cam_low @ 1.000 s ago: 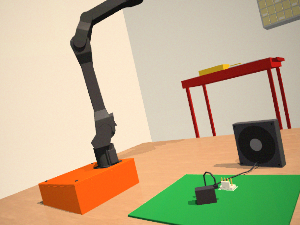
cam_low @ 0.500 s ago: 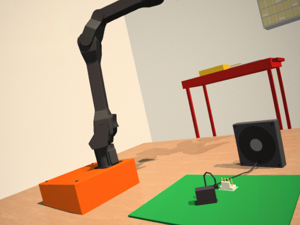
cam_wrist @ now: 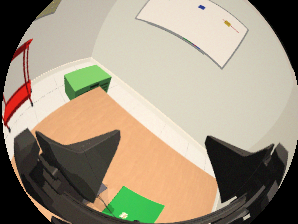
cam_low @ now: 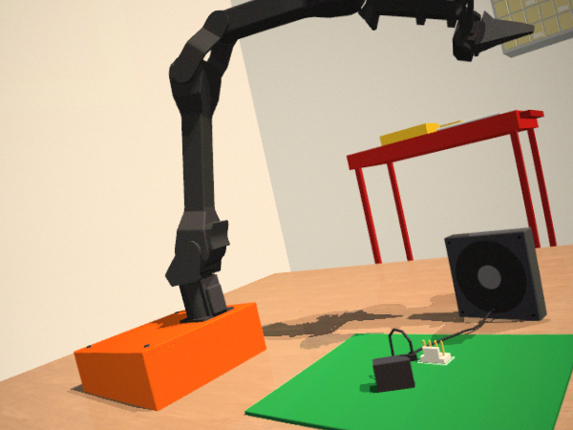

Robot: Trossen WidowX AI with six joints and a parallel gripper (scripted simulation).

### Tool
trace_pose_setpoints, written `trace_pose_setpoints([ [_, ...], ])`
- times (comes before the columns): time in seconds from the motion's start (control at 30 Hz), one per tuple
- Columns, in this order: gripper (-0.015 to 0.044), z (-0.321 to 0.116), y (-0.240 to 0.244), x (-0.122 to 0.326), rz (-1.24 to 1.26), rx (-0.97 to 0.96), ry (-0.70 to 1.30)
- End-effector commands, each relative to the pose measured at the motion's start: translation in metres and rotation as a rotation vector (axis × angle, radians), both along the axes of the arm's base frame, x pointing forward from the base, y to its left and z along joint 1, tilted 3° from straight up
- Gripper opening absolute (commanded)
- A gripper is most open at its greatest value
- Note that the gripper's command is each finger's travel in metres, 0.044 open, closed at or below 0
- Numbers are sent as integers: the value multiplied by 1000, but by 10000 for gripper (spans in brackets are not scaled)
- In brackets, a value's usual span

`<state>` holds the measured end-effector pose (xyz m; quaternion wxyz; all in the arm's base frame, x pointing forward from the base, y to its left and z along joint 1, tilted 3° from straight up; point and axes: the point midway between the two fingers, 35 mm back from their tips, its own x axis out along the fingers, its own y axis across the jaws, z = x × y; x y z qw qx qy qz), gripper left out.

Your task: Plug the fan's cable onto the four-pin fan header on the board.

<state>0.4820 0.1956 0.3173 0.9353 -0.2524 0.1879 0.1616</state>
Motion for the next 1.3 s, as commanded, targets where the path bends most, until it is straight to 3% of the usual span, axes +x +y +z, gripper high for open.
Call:
trace_pose_setpoints([
  [0.0, 440, -62, -38, 2, -49, -101, 211],
  [0.33, 440, -183, -139, -40, -165, -263, 751],
  [0.67, 440, -246, -211, -131, -219, -285, 1338],
  [0.93, 440, -249, -212, -133, -219, -284, 1348],
  [1.13, 440, -305, -211, -134, -219, -284, 1348],
  [1.27, 440, -308, -211, -135, -219, -284, 1348],
])
